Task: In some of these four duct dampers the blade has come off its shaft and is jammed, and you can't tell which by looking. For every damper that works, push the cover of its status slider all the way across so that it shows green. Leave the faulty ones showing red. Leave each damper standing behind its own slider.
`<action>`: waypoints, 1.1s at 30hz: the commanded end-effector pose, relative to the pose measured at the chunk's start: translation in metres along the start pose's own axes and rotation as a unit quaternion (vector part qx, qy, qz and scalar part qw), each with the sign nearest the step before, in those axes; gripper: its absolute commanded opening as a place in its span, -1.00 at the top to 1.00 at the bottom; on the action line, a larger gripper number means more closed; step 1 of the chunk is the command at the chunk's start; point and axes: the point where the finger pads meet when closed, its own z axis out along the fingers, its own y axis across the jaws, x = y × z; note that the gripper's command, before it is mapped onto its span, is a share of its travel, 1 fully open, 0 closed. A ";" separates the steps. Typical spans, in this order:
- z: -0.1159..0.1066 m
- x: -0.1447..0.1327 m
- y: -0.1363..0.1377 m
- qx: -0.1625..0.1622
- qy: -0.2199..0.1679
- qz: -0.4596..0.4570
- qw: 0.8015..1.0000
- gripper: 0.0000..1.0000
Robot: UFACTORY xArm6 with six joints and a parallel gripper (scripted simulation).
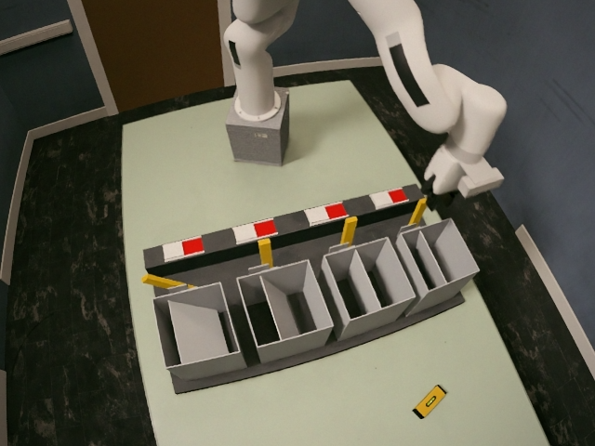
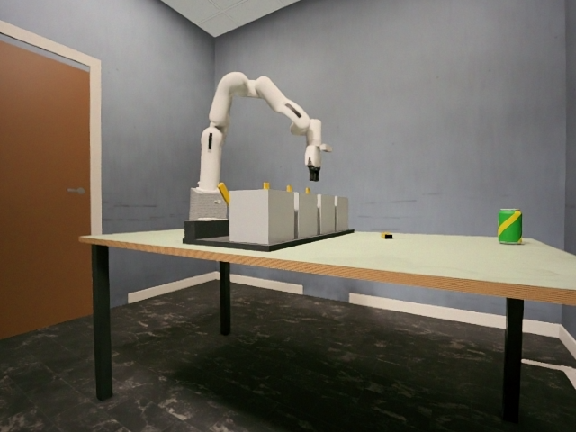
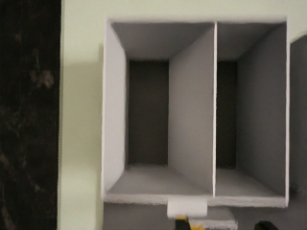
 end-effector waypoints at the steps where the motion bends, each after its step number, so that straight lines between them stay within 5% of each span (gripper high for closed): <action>1: -0.007 0.042 -0.005 -0.007 -0.002 -0.001 1.000 0.22; 7: -0.012 0.071 -0.006 -0.012 -0.003 -0.001 1.000 0.22; 33: -0.012 0.072 -0.006 -0.012 -0.003 -0.001 1.000 0.22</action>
